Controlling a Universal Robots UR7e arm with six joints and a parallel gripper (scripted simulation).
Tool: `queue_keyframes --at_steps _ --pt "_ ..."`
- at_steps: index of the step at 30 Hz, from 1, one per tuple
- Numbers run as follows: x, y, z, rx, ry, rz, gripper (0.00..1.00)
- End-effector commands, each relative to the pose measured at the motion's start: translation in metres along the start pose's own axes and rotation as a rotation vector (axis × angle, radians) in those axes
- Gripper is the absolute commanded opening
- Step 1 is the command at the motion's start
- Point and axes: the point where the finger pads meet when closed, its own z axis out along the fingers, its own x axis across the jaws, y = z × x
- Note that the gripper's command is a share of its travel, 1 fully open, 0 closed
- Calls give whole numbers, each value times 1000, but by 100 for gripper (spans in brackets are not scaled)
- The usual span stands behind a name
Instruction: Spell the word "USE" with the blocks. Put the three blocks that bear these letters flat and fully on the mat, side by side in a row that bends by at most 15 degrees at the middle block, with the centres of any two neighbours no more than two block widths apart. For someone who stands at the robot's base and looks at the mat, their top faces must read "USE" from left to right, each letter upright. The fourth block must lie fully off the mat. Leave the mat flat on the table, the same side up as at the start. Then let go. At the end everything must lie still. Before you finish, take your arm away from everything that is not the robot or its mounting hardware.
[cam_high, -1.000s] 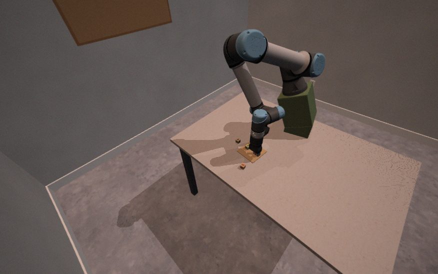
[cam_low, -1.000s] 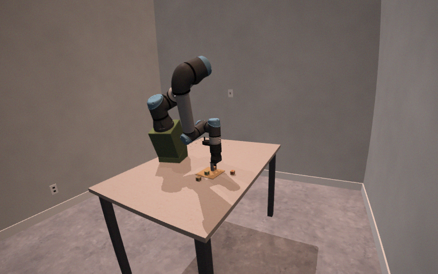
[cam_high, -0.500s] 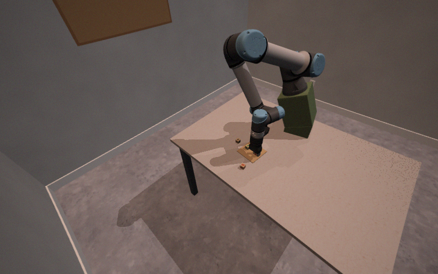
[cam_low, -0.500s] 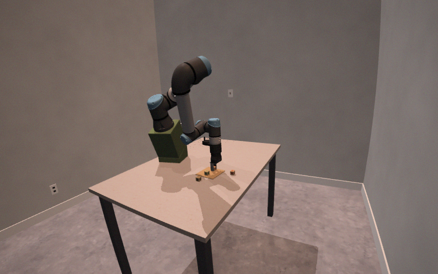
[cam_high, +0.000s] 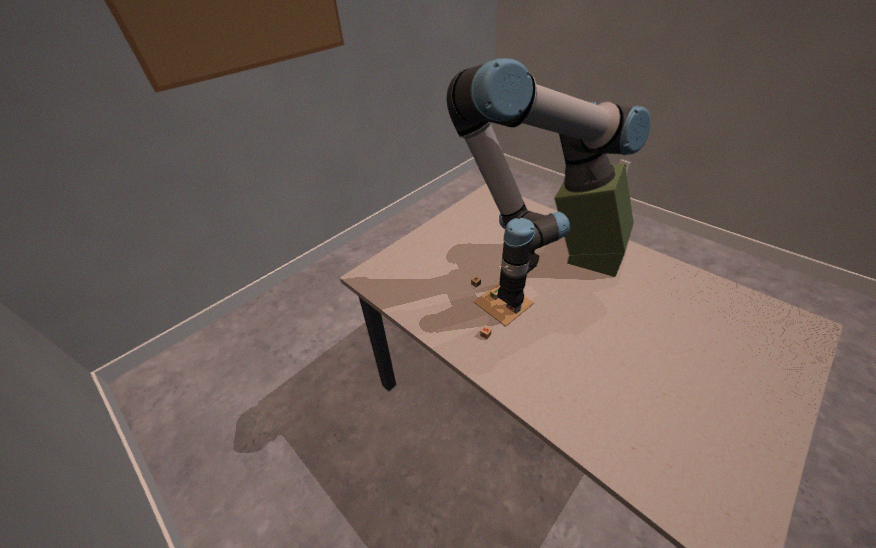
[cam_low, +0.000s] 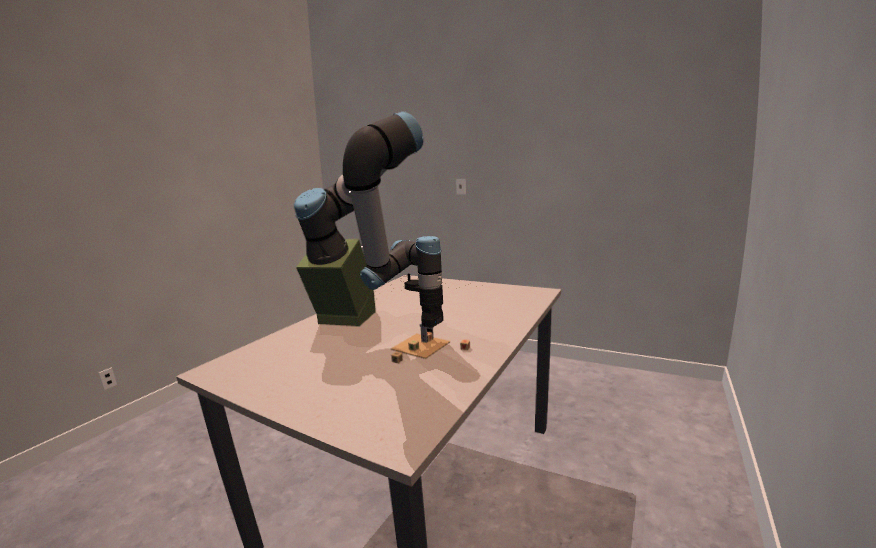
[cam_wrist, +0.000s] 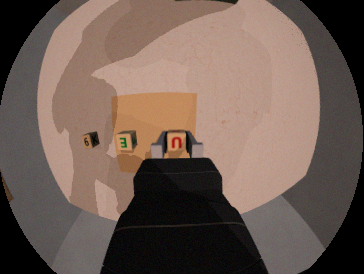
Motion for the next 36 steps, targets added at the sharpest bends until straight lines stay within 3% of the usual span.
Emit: queue_keyframes --at_steps 1,5,9,10,26,36 --pt "0 0 0 -1 0 0 61" --pt "0 0 0 -1 0 0 73" --pt "0 0 0 -1 0 0 73" --pt "0 0 0 -1 0 0 79" --pt "0 0 -4 -1 0 0 79" --pt "0 0 -37 -1 0 0 79"
